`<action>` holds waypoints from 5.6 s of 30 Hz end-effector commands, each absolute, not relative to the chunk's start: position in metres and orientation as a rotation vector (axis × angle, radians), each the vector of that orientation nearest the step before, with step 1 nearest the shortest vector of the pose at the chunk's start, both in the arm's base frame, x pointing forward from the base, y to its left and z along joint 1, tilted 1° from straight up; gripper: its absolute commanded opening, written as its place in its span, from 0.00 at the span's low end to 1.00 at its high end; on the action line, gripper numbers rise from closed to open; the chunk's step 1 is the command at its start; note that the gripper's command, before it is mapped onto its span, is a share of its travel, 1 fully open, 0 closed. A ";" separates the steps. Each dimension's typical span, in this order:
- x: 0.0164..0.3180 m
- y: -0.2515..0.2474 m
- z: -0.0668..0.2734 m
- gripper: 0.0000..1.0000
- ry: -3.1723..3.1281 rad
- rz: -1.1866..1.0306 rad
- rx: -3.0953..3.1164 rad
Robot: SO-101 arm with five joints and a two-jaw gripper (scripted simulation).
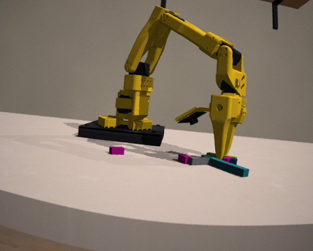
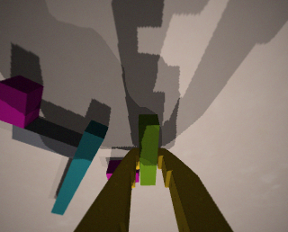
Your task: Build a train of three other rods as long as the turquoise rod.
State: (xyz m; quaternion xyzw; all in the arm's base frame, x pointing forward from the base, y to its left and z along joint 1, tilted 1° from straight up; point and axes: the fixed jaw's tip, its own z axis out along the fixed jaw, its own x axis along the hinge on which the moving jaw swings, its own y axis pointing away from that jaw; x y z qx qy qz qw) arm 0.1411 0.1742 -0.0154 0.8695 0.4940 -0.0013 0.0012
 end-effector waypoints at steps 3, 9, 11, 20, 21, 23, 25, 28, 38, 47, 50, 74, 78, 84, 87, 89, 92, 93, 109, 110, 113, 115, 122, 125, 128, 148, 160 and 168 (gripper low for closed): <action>0.137 0.171 -0.021 0.00 1.565 -0.046 2.709; 0.137 0.171 -0.021 0.00 1.565 -0.046 2.709; 0.137 0.171 -0.021 0.00 1.565 -0.046 2.709; 0.137 0.171 -0.021 0.00 1.565 -0.046 2.709; 0.137 0.171 -0.021 0.00 1.565 -0.046 2.709; 0.137 0.171 -0.020 0.00 1.565 -0.046 2.709; 0.137 0.171 -0.019 0.00 1.565 -0.046 2.709; 0.137 0.172 -0.015 0.00 1.565 -0.046 2.709; 0.136 0.174 0.002 0.00 1.565 -0.046 2.708; 0.134 0.174 0.015 0.00 1.565 -0.046 2.708; 0.134 0.174 0.016 0.00 1.565 -0.046 2.708; 0.168 0.122 0.015 0.00 0.741 -0.044 3.039; 0.174 0.106 0.015 0.00 0.486 -0.043 3.091; 0.181 0.081 0.014 0.00 0.093 -0.042 3.127; 0.182 0.072 0.014 0.00 -0.038 -0.042 3.129; 0.183 0.064 0.014 0.00 -0.169 -0.042 3.124; 0.184 0.053 0.013 0.00 -0.345 -0.041 3.110; 0.184 0.049 0.013 0.00 -0.410 -0.041 3.102; 0.176 -0.006 0.011 0.00 -1.312 -0.039 2.842; 0.175 -0.009 0.011 0.00 -1.356 -0.039 2.821; 0.174 -0.014 0.010 0.00 -1.441 -0.039 2.779; 0.173 -0.015 0.010 0.00 -1.465 -0.039 2.766; 0.173 -0.016 0.010 0.00 -1.472 -0.039 2.762; 0.173 -0.016 0.010 0.00 -1.472 -0.039 2.762; 0.173 -0.016 0.010 0.00 -1.472 -0.039 2.762; 0.176 -0.019 0.016 0.00 -1.529 0.016 2.750; 0.176 -0.019 0.015 0.00 -1.529 0.016 2.750; 0.177 -0.019 0.007 0.00 -1.529 0.016 2.750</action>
